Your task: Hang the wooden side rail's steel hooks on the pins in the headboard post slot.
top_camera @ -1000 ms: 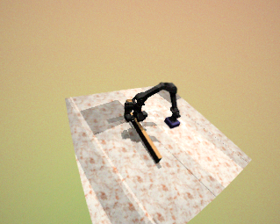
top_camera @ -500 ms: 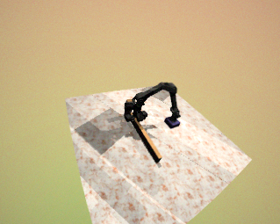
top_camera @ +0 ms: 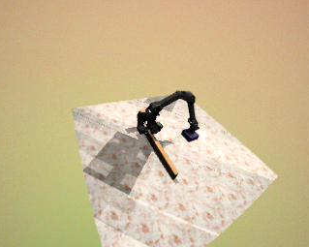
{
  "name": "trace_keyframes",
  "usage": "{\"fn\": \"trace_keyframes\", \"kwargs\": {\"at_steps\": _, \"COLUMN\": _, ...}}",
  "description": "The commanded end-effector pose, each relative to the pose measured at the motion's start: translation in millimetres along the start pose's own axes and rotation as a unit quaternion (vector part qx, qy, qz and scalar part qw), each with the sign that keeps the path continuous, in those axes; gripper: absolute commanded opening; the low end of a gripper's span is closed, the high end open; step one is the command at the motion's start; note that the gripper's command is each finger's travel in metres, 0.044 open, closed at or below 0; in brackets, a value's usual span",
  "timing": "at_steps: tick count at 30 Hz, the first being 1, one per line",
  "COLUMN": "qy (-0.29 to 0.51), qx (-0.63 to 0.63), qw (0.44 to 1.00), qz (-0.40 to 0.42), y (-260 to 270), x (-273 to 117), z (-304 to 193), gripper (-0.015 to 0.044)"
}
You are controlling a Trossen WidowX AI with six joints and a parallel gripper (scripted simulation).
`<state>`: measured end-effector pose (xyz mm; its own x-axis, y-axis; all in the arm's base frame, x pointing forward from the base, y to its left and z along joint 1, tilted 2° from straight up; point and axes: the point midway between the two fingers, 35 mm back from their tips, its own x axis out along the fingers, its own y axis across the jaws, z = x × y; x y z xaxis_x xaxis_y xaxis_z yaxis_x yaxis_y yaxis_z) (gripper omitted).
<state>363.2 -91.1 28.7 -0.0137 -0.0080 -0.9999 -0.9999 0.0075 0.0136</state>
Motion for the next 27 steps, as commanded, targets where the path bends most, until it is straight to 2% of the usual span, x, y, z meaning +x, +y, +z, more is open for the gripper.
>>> {"fn": "trace_keyframes", "kwargs": {"at_steps": 1, "qy": 0.002, "qx": -0.002, "qw": 1.000, "qz": -0.005, "y": -3.1, "x": -3.4, "z": -1.7, "gripper": 0.0000}}
{"fn": "trace_keyframes", "kwargs": {"at_steps": 27, "qy": 0.002, "qx": -0.002, "qw": 1.000, "qz": -0.004, "y": -0.8, "x": -0.9, "z": -4.6, "gripper": 0.0000}}
